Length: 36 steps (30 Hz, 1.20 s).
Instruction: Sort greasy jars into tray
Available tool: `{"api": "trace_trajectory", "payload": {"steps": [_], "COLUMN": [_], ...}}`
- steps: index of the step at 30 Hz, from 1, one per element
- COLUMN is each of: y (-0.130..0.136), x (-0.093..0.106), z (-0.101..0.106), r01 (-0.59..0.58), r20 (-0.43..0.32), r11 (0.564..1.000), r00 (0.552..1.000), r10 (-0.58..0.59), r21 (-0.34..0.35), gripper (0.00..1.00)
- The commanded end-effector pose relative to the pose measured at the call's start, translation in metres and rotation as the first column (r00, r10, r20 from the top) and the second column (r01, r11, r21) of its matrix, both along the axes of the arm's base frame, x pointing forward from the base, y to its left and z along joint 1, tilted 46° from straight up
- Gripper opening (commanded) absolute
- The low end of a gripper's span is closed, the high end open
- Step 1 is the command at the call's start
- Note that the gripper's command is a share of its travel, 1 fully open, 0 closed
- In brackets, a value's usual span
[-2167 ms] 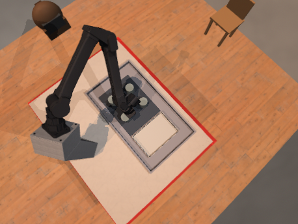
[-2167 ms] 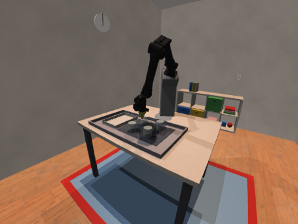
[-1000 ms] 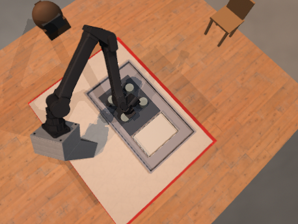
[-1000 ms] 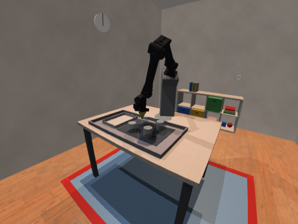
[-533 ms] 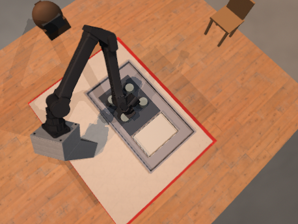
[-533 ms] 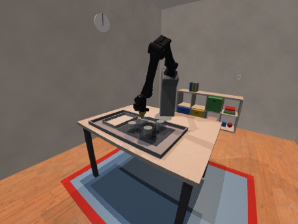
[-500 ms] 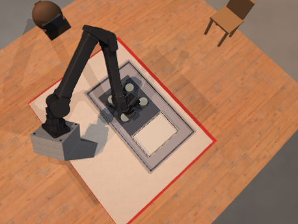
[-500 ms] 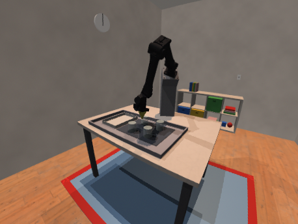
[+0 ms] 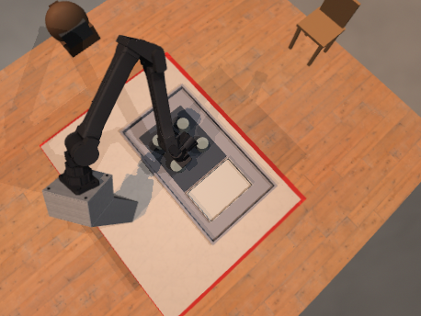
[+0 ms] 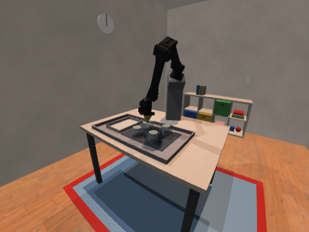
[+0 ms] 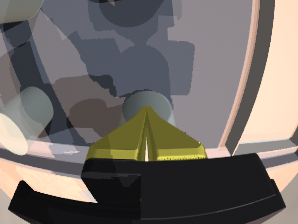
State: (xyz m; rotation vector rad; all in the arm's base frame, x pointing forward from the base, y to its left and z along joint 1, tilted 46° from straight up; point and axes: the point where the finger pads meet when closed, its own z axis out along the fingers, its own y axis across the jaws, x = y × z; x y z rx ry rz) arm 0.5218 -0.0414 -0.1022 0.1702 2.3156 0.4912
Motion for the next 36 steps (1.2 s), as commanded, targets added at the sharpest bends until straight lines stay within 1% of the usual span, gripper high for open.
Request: {"api": "trace_trajectory", "payload": {"steps": [1, 17, 19, 34, 36], "y": [0.017, 0.006, 0.006, -0.005, -0.005], "x": [-0.034, -0.003, -0.003, 0.027, 0.027], "z": [-0.03, -0.007, -0.007, 0.016, 0.016], "r01": [-0.007, -0.007, -0.007, -0.007, -0.007], "r20": [-0.087, -0.087, -0.087, -0.087, -0.087], "r11": [1.0, 1.0, 1.0, 1.0, 1.0], "r00": [0.996, 0.996, 0.996, 0.996, 0.996], "r10": [0.01, 0.01, 0.01, 0.01, 0.01], "r21": [0.027, 0.027, 0.027, 0.027, 0.027], "gripper": [0.0, 0.0, 0.0, 0.0, 0.0]}}
